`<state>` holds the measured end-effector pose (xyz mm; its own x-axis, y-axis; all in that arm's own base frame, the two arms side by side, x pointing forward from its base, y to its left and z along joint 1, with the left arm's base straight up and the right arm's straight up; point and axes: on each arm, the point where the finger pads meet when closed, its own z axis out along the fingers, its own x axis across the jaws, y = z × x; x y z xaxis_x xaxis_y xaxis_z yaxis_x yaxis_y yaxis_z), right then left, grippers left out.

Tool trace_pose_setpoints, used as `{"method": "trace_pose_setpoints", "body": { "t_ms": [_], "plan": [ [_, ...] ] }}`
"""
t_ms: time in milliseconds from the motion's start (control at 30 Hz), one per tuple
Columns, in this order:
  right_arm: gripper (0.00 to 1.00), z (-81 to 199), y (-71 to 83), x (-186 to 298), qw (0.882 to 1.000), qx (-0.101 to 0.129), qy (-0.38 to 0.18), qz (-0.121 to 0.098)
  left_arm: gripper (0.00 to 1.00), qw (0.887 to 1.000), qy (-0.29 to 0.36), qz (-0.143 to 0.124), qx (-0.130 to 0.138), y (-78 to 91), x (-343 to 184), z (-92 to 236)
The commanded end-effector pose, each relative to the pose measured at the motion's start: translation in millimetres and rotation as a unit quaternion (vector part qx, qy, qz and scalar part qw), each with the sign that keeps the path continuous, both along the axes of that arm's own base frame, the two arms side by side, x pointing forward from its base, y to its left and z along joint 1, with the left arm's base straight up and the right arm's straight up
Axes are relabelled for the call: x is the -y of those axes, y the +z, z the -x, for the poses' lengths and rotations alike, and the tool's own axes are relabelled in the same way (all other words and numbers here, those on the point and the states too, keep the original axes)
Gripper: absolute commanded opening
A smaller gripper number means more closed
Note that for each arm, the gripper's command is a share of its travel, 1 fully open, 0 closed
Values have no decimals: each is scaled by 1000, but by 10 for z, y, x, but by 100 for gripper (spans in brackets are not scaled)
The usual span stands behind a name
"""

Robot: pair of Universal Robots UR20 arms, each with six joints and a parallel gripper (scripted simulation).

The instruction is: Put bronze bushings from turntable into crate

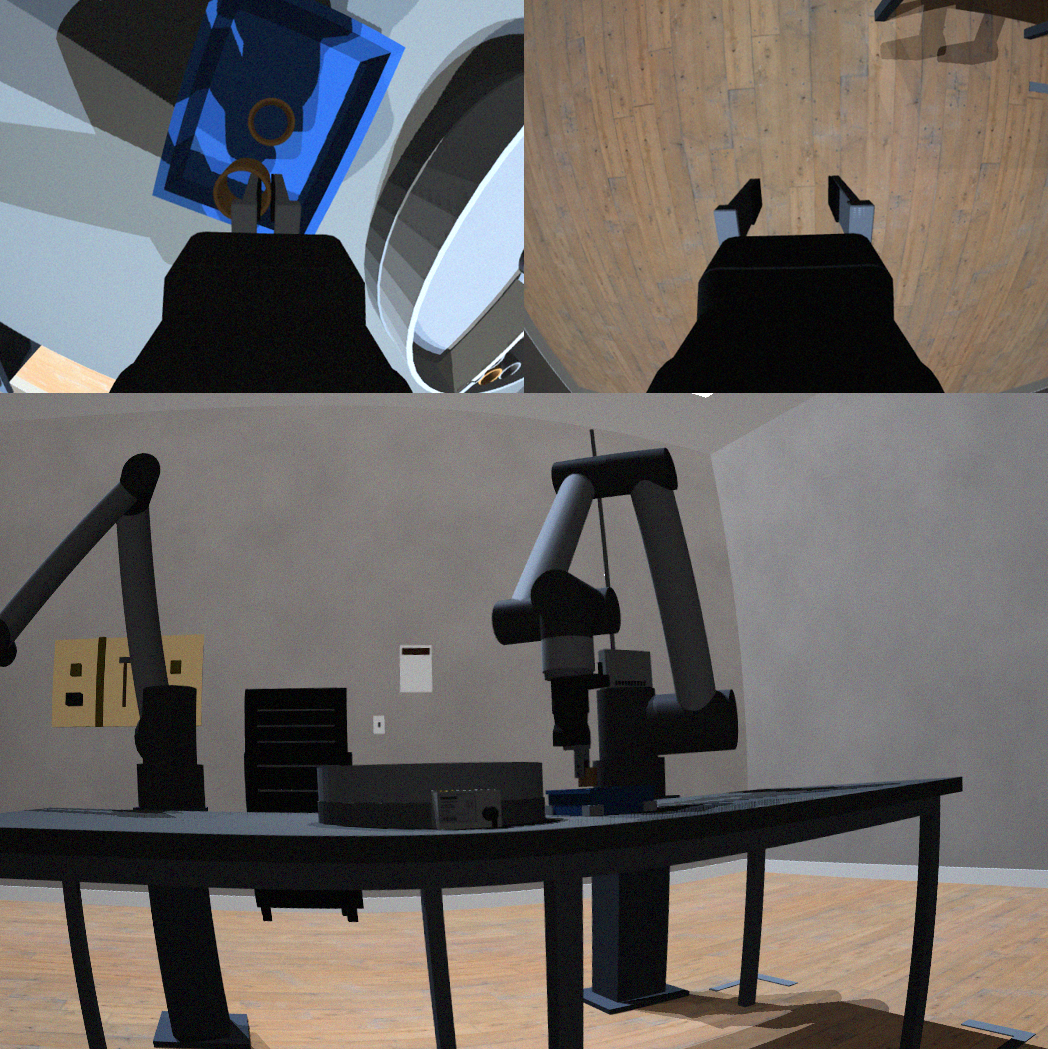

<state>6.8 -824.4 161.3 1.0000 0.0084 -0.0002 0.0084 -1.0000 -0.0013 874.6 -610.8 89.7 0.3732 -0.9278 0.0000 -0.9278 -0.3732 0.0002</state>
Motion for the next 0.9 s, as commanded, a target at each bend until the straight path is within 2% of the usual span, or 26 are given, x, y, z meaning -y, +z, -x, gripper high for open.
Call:
{"method": "trace_pose_setpoints", "body": {
  "t_ms": [0,433,867],
  "plan": [
    [100,-1,7,5,1000,0,0,1,0,1000,0,0,0,9,4,-4],
    [100,-1,7,5,1000,0,0,1,0,1000,0,0,0,-62,3,-4],
    [100,-1,7,5,1000,0,0,1,0,1000,0,0,0,-283,4,-4]
  ]
}}
